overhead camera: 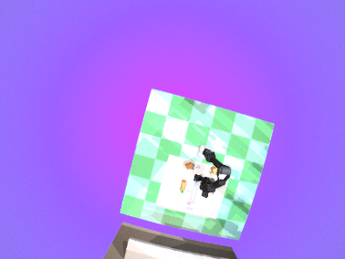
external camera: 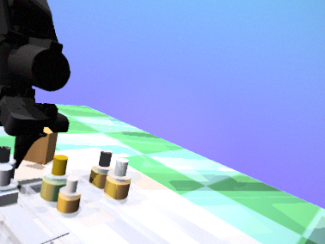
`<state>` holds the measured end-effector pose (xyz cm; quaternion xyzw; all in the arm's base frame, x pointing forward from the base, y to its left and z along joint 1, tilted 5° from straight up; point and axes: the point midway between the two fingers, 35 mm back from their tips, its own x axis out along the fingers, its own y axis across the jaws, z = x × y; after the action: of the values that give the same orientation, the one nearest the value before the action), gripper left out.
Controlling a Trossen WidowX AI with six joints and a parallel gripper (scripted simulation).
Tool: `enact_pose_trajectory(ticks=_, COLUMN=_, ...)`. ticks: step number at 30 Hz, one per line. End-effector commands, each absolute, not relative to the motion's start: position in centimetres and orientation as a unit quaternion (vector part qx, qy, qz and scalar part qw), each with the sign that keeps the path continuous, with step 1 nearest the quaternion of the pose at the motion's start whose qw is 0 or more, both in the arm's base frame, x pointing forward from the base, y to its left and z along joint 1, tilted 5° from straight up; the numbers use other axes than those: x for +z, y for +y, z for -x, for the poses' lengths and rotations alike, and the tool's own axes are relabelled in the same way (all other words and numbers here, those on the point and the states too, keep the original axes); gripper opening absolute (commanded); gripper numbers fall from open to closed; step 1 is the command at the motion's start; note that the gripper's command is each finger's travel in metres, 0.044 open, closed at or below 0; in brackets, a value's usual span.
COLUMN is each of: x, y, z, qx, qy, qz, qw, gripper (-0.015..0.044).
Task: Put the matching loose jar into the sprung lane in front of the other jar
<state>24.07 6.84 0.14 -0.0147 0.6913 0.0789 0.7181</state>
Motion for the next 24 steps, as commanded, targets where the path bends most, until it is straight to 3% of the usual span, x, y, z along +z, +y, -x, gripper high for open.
enact_pose_trajectory(ticks=1, x=0.1, y=6.8, z=-24.1, qx=0.075, qy=0.692, qz=0.014, qw=0.718, gripper=0.0144)
enact_pose_trajectory(ticks=3, x=0.1, y=6.8, z=-24.1, qx=0.075, qy=0.692, qz=0.014, qw=0.718, gripper=0.0131)
enact_pose_trajectory(ticks=8, x=1.6, y=6.7, z=-24.3, qx=0.075, qy=0.691, qz=0.014, qw=0.718, gripper=0.0000)
enact_pose_trajectory(ticks=24, x=10.6, y=5.9, z=-23.5, qx=0.075, qy=0.691, qz=0.014, qw=0.718, gripper=0.0000)
